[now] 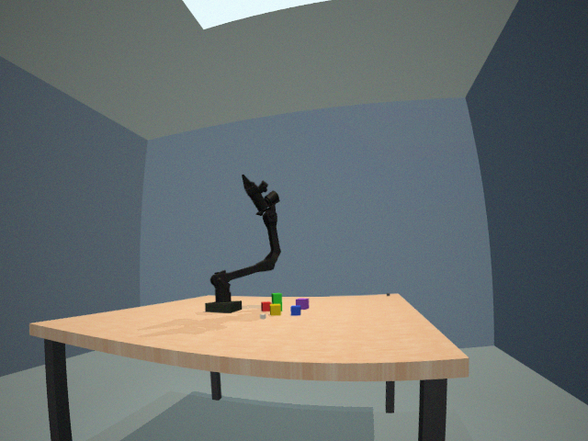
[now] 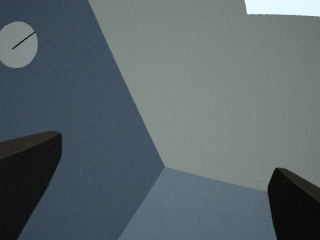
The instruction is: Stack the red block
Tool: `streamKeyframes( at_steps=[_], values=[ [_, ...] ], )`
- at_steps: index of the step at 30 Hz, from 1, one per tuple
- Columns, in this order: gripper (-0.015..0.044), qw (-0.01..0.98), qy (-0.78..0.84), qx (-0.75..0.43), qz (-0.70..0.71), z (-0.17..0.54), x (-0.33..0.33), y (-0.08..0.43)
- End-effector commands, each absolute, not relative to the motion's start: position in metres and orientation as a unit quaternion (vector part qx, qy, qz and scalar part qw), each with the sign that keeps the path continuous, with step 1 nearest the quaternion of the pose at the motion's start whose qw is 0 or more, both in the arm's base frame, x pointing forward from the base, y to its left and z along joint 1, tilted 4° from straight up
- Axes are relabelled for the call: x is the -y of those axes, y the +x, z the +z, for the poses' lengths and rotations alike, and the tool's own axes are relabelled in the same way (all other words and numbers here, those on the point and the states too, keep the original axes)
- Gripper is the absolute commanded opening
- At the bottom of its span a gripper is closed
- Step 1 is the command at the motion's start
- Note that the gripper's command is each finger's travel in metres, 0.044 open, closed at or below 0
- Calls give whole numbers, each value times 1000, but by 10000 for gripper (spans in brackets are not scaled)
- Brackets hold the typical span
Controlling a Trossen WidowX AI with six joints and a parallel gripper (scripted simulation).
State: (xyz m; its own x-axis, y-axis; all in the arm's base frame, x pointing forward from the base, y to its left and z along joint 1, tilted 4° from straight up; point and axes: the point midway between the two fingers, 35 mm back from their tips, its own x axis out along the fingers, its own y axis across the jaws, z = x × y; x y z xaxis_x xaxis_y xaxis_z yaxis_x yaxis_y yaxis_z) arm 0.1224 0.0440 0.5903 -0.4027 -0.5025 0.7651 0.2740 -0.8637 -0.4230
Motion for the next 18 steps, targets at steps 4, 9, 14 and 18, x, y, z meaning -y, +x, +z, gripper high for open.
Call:
streamKeyframes(
  at_steps=[4, 9, 14, 18],
  values=[
    [440, 255, -466, -119, -839, 588, -35, 95],
    [440, 323, -419, -110, -841, 583, -16, 55],
    [440, 395, -377, -102, -832, 573, 8, 26],
    [440, 451, -343, -100, -818, 564, 31, 8]
  ],
)
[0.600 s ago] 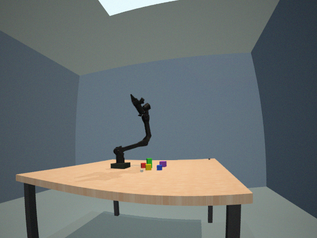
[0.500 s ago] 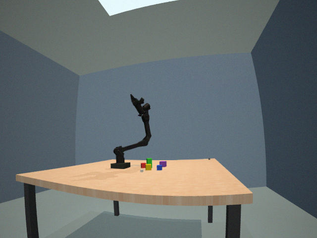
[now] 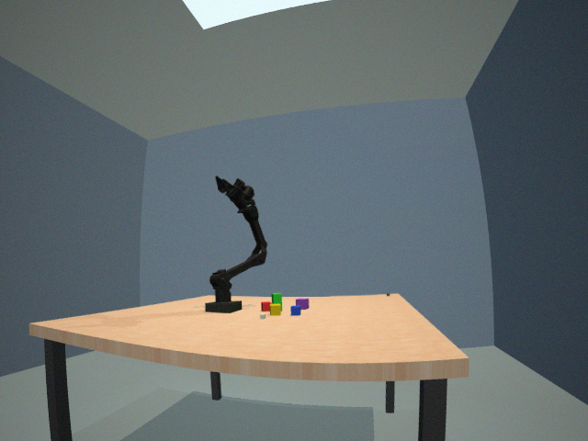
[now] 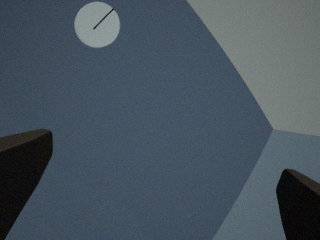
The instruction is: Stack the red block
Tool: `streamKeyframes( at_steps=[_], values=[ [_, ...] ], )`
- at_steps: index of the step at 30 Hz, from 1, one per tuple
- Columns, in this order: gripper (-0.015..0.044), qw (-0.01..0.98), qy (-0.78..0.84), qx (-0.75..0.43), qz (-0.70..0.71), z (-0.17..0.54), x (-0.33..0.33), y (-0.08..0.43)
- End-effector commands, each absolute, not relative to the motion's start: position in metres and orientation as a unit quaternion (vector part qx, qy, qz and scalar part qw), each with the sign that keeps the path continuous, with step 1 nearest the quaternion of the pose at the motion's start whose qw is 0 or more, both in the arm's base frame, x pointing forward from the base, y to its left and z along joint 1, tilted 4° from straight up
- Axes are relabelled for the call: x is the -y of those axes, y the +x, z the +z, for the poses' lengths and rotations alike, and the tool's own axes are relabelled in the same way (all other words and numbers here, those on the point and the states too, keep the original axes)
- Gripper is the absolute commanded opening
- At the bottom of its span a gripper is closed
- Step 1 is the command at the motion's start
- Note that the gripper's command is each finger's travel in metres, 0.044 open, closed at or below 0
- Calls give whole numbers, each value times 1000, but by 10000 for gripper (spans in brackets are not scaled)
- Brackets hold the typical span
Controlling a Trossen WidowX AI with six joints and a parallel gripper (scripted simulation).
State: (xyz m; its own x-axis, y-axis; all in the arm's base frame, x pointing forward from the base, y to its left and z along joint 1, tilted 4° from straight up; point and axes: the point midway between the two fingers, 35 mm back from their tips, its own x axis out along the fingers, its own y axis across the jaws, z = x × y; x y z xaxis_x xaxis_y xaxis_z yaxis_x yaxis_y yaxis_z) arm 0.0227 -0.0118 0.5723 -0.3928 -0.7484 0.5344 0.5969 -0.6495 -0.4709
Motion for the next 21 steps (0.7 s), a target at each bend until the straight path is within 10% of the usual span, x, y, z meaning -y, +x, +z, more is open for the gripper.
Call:
streamKeyframes(
  at_steps=[1, 21],
  values=[
    [440, 465, -334, -100, -814, 561, 37, 5],
    [440, 707, -164, -150, -671, 478, 163, 7]
  ],
)
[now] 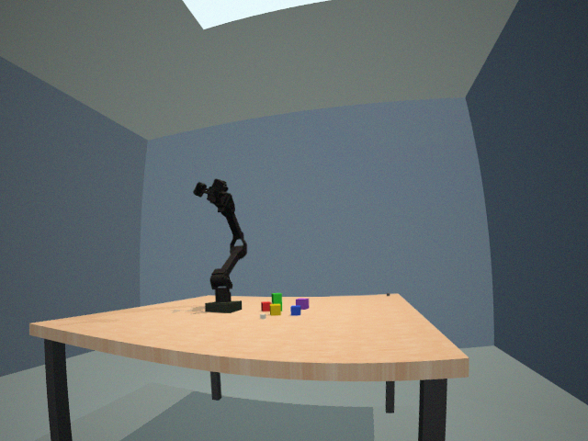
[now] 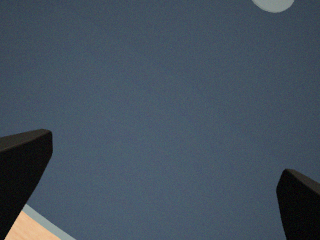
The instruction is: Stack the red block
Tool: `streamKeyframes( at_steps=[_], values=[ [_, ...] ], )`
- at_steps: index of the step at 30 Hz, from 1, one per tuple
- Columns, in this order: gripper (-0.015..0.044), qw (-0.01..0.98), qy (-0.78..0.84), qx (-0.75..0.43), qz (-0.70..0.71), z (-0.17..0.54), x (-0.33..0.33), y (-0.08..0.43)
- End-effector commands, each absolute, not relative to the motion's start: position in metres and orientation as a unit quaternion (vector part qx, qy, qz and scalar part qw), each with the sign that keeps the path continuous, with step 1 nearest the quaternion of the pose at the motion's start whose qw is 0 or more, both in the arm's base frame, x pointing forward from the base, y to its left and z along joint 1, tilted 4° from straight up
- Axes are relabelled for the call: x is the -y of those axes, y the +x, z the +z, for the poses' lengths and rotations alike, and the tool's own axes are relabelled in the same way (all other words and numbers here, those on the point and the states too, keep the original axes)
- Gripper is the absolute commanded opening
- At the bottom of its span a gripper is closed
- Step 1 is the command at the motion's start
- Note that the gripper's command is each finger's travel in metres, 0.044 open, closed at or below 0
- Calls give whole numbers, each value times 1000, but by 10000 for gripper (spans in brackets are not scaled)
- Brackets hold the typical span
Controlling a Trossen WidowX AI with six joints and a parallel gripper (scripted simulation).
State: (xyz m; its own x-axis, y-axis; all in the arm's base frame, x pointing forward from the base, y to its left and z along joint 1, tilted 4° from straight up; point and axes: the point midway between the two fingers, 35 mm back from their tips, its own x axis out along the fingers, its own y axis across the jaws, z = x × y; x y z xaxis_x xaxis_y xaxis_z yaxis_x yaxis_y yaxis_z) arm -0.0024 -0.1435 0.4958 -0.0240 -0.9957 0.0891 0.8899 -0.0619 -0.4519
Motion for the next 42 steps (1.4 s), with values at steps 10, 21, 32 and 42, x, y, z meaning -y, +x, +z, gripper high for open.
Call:
streamKeyframes(
  at_steps=[10, 21, 32, 42],
  values=[
    [440, 794, -94, -208, -563, 421, 203, 53],
    [440, 857, -41, -285, -428, 357, 214, 118],
    [440, 882, -13, -376, -283, 290, 190, 181],
    [440, 872, -6, -467, -151, 231, 142, 223]
  ],
)
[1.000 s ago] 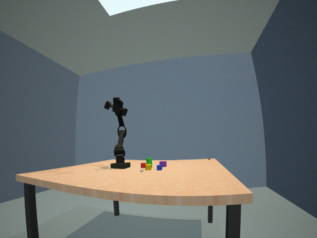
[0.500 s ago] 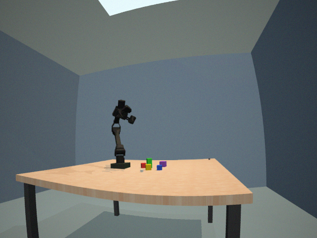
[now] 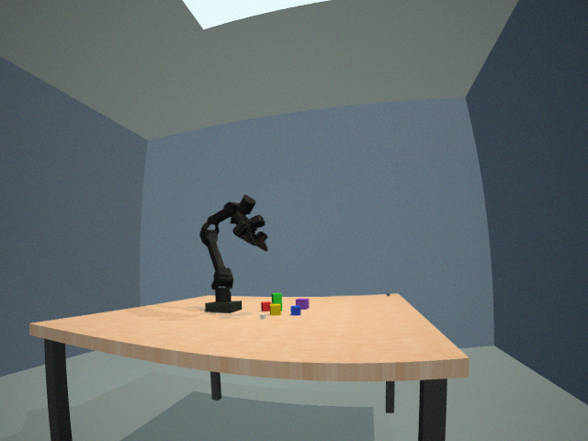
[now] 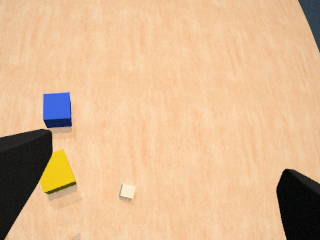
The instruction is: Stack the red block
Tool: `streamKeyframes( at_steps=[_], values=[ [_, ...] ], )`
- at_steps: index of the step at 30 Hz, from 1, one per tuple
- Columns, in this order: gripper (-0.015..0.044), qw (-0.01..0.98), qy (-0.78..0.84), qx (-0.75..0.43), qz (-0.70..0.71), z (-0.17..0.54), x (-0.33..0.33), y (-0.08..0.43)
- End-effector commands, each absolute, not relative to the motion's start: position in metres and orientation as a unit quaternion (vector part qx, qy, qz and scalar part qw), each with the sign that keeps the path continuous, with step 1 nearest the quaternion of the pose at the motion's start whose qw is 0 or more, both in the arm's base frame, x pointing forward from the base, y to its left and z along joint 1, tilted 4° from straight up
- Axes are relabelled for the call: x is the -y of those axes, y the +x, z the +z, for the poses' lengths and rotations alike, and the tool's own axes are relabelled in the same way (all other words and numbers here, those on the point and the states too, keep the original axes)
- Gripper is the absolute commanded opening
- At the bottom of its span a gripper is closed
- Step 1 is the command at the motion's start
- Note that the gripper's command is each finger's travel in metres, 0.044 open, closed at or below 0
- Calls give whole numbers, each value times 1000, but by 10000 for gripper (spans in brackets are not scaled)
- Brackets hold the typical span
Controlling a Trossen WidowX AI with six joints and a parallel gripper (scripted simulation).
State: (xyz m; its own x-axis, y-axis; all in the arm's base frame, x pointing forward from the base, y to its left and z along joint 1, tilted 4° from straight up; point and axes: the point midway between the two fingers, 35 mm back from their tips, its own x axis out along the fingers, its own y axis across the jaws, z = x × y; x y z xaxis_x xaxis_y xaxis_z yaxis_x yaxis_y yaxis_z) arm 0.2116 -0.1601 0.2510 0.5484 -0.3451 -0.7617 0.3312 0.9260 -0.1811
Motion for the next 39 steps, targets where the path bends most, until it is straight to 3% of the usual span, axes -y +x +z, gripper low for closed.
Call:
streamKeyframes(
  at_steps=[1, 13, 26, 39],
  values=[
    [440, 869, -6, -476, -138, 225, 137, 226],
    [440, 810, -34, -585, 8, 161, 62, 241],
    [440, 702, -103, -691, 137, 103, -13, 215],
    [440, 688, -113, -701, 149, 89, -18, 210]
  ],
)
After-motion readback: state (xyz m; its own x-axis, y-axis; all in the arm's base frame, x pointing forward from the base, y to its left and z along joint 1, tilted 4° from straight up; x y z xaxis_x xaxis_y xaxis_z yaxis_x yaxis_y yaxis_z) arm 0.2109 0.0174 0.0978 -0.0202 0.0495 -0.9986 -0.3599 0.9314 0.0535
